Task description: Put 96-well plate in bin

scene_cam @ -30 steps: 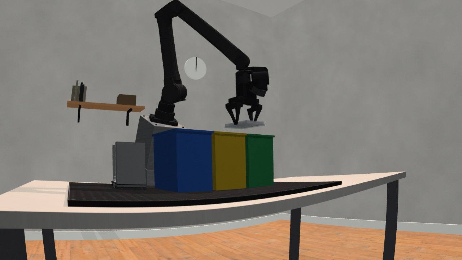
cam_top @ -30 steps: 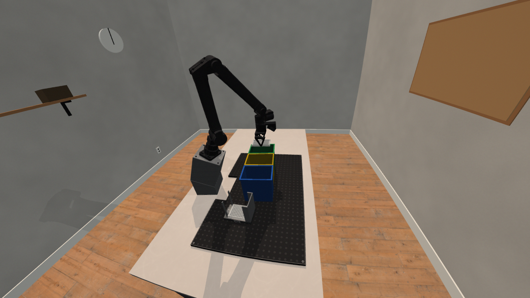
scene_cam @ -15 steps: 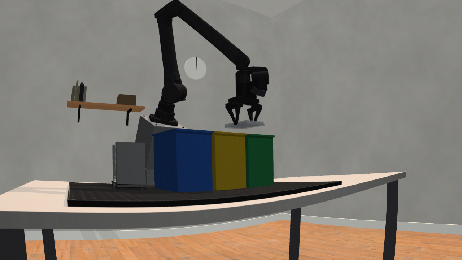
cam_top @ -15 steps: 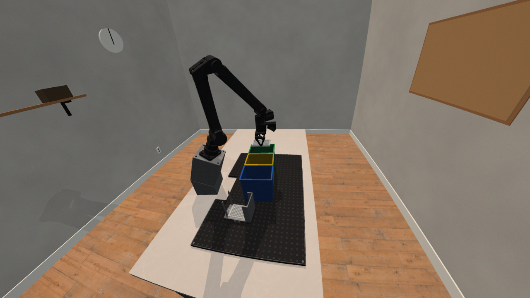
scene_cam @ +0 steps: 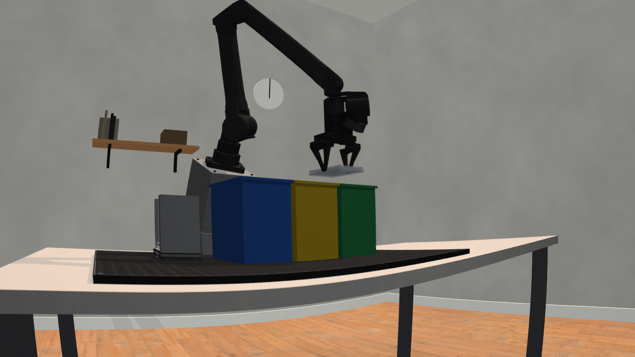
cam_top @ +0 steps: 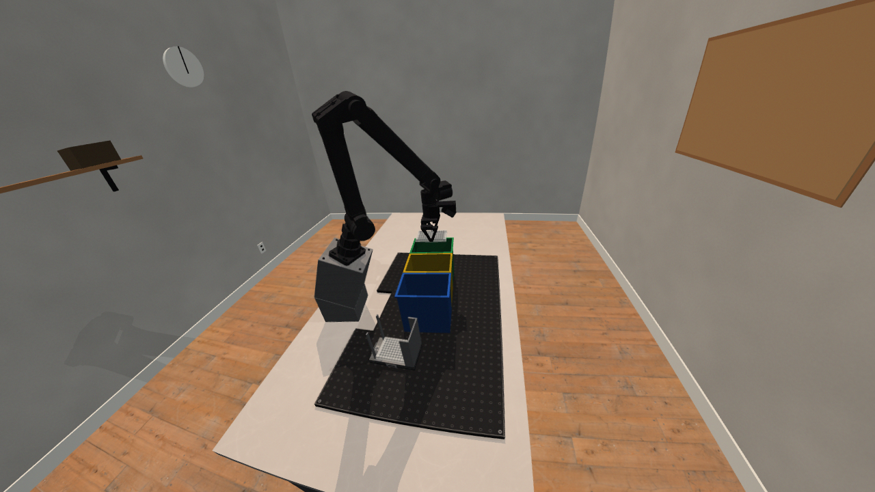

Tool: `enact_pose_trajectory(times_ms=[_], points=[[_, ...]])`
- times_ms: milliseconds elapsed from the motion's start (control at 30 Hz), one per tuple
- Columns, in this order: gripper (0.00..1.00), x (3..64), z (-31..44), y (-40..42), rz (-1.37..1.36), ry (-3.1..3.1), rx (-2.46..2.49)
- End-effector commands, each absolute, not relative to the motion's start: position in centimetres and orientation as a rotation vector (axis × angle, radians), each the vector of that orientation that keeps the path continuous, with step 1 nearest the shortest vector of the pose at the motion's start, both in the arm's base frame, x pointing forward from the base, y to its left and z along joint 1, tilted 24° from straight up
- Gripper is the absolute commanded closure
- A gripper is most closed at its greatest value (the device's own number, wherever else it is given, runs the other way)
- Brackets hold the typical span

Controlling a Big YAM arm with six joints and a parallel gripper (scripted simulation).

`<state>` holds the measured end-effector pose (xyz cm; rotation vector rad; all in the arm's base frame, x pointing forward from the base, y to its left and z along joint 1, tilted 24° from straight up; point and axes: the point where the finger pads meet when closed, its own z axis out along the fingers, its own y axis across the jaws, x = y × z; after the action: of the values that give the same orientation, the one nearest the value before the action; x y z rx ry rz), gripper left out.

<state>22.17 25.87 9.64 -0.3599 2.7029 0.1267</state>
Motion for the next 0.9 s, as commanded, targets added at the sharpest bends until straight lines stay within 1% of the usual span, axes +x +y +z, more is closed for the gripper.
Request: enact_pose_trajectory(times_ms=[0,567,867], points=[[1.0,23.0,9.3,26.1,0.13,2.703,-0.345],[1.0,23.6,6.5,26.0,0.118,2.709,-0.353],[1.0,23.7,7.7,26.9,0.146,2.691,-0.348]])
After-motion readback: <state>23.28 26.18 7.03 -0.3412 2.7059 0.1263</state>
